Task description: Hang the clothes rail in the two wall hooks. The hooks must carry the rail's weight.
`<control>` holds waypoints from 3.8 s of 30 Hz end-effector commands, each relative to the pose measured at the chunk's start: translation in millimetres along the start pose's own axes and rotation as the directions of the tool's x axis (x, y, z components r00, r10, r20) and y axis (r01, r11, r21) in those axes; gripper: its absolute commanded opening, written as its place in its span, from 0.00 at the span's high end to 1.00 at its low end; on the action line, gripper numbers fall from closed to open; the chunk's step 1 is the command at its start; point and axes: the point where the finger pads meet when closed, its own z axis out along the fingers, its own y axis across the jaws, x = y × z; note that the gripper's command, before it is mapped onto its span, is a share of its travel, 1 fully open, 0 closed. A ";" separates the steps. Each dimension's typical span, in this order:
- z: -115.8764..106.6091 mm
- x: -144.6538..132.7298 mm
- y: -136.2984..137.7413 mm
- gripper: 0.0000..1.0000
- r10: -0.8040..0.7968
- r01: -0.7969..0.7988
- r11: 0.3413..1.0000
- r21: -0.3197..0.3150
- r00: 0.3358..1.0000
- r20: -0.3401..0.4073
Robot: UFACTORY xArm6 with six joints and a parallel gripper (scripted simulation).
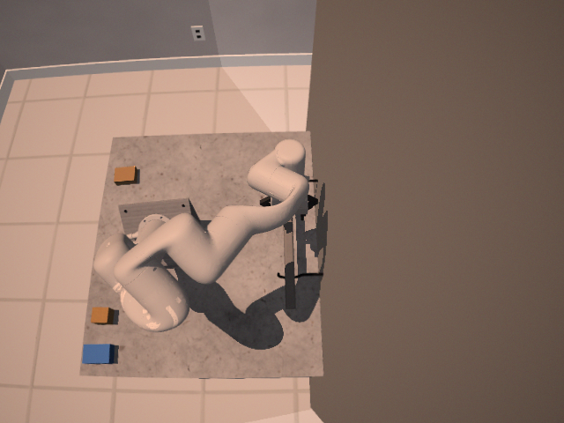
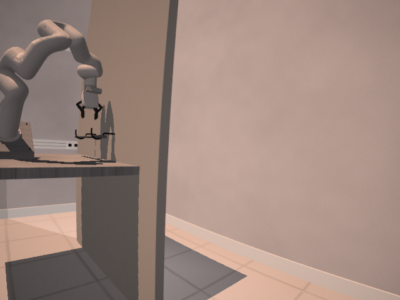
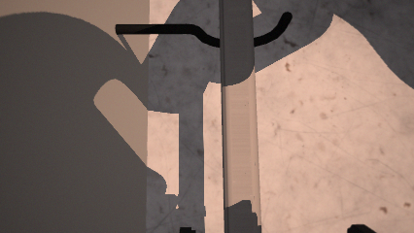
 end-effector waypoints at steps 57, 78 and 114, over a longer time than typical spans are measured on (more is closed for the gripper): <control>-1.5 0.0 -0.9 0.18 0.002 -0.002 1.000 0.003 1.000 0.002; -2.4 0.2 0.5 0.00 0.001 -0.002 1.000 0.003 0.999 0.036; -30.4 5.1 45.6 0.00 0.001 -0.002 1.000 0.003 0.984 0.176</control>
